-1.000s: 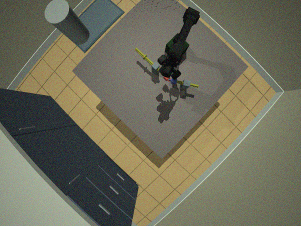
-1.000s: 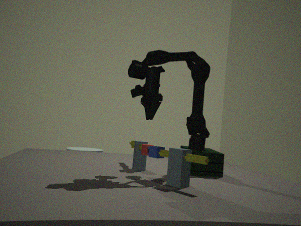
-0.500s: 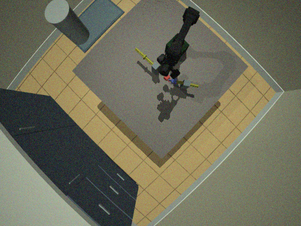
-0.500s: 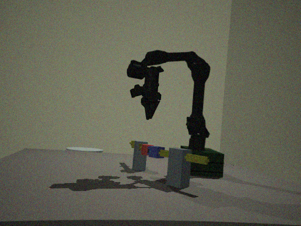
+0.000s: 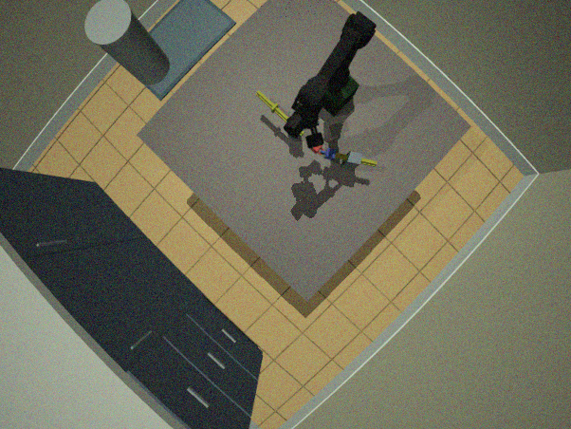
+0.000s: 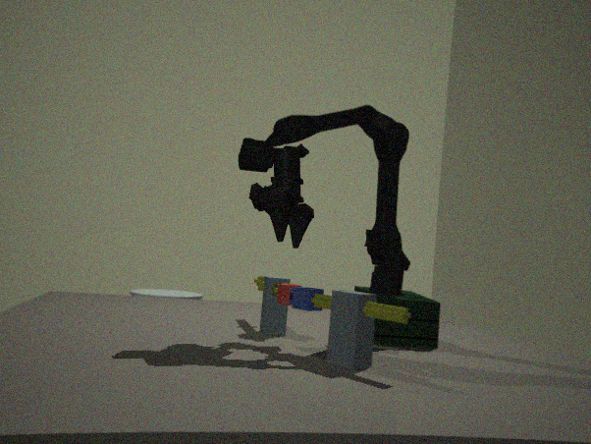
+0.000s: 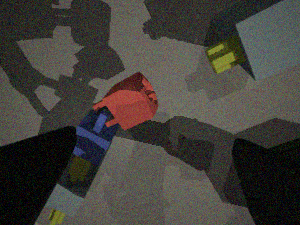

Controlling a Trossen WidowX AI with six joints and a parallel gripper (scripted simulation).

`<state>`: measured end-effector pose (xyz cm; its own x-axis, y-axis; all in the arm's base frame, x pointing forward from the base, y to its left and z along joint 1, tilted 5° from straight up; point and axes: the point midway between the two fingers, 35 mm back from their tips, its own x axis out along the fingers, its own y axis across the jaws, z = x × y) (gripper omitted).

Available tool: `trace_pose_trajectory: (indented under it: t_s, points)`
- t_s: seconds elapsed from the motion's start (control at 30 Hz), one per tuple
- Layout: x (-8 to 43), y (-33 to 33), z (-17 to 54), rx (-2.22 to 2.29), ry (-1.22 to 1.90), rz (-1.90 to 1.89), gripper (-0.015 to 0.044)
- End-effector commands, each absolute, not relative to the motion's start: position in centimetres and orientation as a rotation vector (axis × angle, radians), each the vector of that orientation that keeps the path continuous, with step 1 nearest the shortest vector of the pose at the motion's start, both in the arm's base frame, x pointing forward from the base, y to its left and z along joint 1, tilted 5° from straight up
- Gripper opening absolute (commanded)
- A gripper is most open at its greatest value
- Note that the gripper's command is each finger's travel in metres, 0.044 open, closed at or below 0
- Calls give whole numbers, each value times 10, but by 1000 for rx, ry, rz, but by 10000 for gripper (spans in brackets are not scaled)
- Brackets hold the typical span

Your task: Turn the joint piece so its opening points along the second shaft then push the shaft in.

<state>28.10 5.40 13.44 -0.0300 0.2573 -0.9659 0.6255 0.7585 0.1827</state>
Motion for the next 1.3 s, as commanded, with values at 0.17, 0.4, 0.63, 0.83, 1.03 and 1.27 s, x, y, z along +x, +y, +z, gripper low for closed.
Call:
trace_pose_trajectory:
  t_s: [0.17, 0.4, 0.63, 0.83, 1.03, 1.27]
  points:
    - [279, 38, 120, 1031, 1623, -513, 440]
    - [277, 25, 111, 1268, 1612, -646, 440]
    - [275, 13, 103, 1506, 1589, -778, 440]
    - [272, 3, 97, 1706, 1561, -885, 440]
    - [272, 2, 96, 1729, 1557, -897, 440]
    - [272, -1, 95, 1710, 1554, -881, 440]
